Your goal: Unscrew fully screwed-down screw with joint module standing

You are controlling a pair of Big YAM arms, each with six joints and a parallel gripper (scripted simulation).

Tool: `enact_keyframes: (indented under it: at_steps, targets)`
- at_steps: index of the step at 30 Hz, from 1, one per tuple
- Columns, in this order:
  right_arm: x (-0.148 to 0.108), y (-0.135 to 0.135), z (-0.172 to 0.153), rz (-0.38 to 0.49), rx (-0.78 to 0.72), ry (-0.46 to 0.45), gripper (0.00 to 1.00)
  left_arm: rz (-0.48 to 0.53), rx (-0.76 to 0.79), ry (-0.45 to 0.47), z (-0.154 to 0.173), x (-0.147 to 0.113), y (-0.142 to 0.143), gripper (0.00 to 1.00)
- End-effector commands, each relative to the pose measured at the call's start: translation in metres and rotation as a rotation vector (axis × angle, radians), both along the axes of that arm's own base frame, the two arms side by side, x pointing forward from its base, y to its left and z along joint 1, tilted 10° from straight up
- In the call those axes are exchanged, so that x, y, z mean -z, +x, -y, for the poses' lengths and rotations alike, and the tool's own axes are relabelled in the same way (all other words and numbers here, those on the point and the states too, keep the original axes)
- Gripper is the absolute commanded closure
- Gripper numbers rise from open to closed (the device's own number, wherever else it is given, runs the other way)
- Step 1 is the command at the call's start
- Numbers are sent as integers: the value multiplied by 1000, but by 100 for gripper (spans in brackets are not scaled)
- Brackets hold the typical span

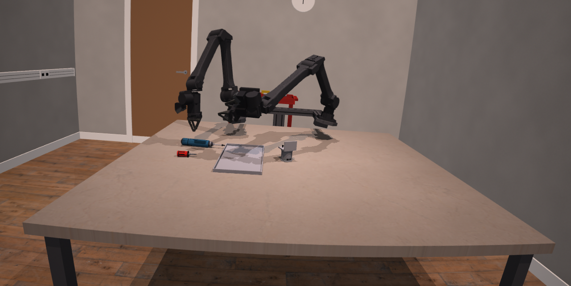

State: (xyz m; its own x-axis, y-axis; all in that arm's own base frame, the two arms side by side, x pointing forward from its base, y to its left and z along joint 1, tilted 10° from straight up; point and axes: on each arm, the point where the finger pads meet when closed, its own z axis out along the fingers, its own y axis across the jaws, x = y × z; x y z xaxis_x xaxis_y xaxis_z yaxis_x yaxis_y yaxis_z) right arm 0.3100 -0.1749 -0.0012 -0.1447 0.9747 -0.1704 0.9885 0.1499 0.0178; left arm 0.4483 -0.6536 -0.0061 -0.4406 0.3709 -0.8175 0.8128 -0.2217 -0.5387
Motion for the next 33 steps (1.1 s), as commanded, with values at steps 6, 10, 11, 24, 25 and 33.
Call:
enact_keyframes:
  at_steps: [6,10,11,24,25,33]
  targets:
    - [-33,28,4,38,-174,-23,35,30,6,-29,9,-20,7,14]
    - [-42,33,3,38,-257,-25,35,30,6,-29,9,-20,7,14]
    - [-44,35,2,38,-279,-26,35,30,6,-29,9,-20,7,14]
    - [-63,43,1,38,-437,-37,35,30,6,-29,9,-20,7,14]
    - [-65,43,2,38,-455,-38,35,30,6,-29,9,-20,7,14]
    - [-62,45,1,12,-535,-23,35,30,6,-29,9,-20,7,14]
